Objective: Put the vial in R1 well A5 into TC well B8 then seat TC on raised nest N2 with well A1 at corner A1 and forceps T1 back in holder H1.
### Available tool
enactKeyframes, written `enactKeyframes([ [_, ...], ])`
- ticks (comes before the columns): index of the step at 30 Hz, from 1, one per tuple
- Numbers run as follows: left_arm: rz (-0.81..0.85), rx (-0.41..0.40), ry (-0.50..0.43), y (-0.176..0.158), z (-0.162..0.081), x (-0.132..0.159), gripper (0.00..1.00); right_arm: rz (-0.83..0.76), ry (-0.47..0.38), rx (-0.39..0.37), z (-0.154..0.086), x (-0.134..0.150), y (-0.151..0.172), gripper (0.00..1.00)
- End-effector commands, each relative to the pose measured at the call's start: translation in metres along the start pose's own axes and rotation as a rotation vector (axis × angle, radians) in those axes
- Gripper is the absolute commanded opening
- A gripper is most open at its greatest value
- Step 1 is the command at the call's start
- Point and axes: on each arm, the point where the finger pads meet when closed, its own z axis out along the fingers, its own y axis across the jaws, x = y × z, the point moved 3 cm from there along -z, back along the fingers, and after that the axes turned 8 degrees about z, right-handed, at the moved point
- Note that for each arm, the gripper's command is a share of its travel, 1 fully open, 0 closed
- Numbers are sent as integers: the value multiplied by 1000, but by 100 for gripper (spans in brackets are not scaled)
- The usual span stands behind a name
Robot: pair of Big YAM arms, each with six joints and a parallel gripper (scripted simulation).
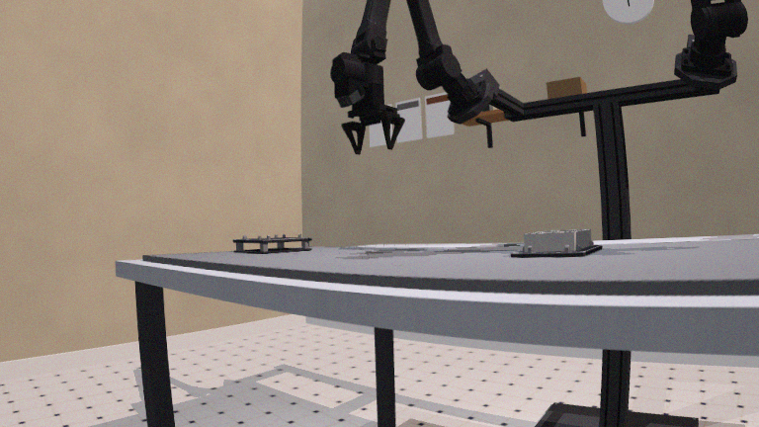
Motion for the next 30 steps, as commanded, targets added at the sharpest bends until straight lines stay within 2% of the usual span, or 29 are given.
enactKeyframes([
  [1,22,-8,-2,18,4,-11,23,-13,-17,-2,-3,-7,0,100],
  [21,21,-7,2,84,27,-29,23,-13,-17,-2,-3,-7,0,100],
  [24,28,0,-2,84,29,-33,23,-13,-17,-2,-3,-7,0,100],
  [27,21,-8,2,101,31,-35,23,-13,-17,-2,-3,-7,0,100],
  [30,29,-5,-5,98,32,-39,23,-13,-17,-2,-3,-7,0,100],
])
